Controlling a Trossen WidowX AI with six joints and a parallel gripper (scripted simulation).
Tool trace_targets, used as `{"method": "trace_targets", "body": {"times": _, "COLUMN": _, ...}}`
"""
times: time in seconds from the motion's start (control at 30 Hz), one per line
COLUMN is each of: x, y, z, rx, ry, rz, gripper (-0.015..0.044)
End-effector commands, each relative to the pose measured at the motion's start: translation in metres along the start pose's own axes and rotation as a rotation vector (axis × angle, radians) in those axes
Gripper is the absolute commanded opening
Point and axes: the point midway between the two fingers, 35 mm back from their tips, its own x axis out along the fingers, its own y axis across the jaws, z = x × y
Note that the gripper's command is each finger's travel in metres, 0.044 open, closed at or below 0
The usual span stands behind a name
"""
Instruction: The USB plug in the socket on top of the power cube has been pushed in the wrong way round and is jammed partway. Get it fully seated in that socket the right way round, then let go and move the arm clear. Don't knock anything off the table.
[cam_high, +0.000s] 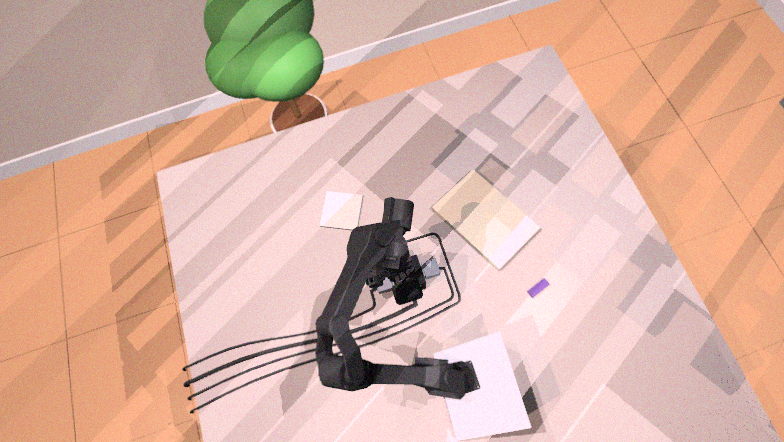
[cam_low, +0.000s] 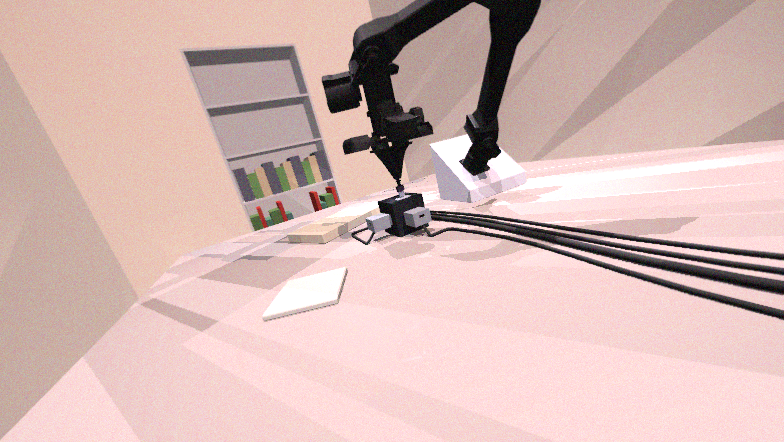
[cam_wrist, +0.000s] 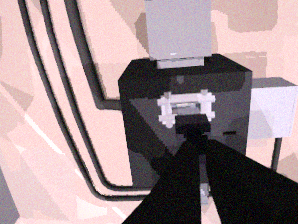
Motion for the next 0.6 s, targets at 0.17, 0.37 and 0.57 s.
{"method": "trace_targets", "body": {"times": 0.17, "x": 0.0017, "y": 0.0001, "z": 0.0003, "rx": 0.0, "ry": 0.002, "rz": 0.002, "gripper": 0.0}}
{"method": "trace_targets", "body": {"times": 0.37, "x": 0.0024, "y": 0.0001, "z": 0.0003, "rx": 0.0, "ry": 0.002, "rz": 0.002, "gripper": 0.0}}
{"method": "trace_targets", "body": {"times": 0.57, "x": 0.0031, "y": 0.0002, "z": 0.0003, "rx": 0.0, "ry": 0.002, "rz": 0.002, "gripper": 0.0}}
